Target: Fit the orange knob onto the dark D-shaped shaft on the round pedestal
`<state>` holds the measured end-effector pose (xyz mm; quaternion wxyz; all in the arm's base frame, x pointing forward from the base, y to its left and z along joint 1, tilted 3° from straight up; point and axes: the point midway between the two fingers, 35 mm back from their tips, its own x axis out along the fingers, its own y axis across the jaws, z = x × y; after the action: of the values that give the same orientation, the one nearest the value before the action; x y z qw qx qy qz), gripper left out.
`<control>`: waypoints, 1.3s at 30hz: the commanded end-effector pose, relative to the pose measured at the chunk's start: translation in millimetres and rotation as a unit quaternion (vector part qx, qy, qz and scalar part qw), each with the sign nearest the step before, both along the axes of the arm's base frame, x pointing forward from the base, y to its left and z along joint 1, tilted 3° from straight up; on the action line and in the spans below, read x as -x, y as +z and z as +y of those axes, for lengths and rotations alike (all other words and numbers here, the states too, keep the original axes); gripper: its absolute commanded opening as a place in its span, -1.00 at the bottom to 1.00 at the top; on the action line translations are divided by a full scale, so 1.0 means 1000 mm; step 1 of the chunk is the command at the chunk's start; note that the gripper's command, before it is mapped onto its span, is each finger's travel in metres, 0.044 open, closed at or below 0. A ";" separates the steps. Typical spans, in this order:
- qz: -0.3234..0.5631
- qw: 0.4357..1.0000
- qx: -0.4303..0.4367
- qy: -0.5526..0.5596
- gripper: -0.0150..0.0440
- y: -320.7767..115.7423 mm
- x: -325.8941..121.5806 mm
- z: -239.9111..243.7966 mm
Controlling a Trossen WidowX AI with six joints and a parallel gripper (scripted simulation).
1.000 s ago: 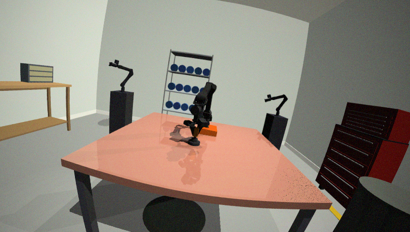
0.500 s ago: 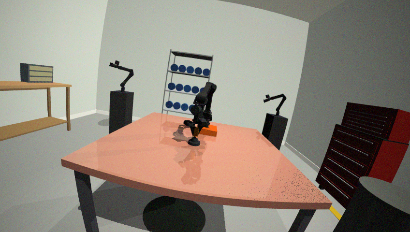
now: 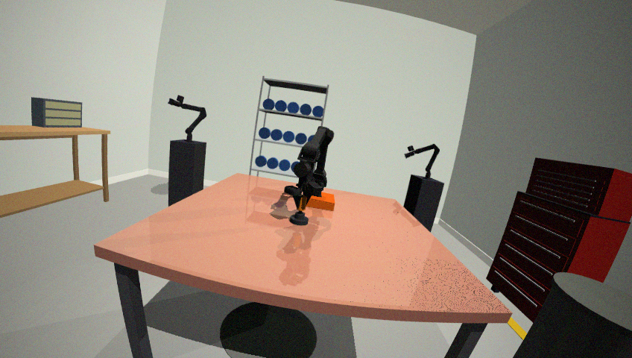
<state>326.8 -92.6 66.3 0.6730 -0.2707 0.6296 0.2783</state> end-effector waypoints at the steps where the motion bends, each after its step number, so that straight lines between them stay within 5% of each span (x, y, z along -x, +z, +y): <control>1: -0.002 1.000 0.001 0.016 -0.49 -0.001 -0.002 0.000; 31: -0.002 1.000 0.001 0.016 -0.49 0.002 0.002 0.000; 39: -0.005 0.993 0.007 0.120 -0.49 0.000 -0.002 -0.001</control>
<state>326.3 -92.8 67.0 0.6462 -0.3306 0.6016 0.3336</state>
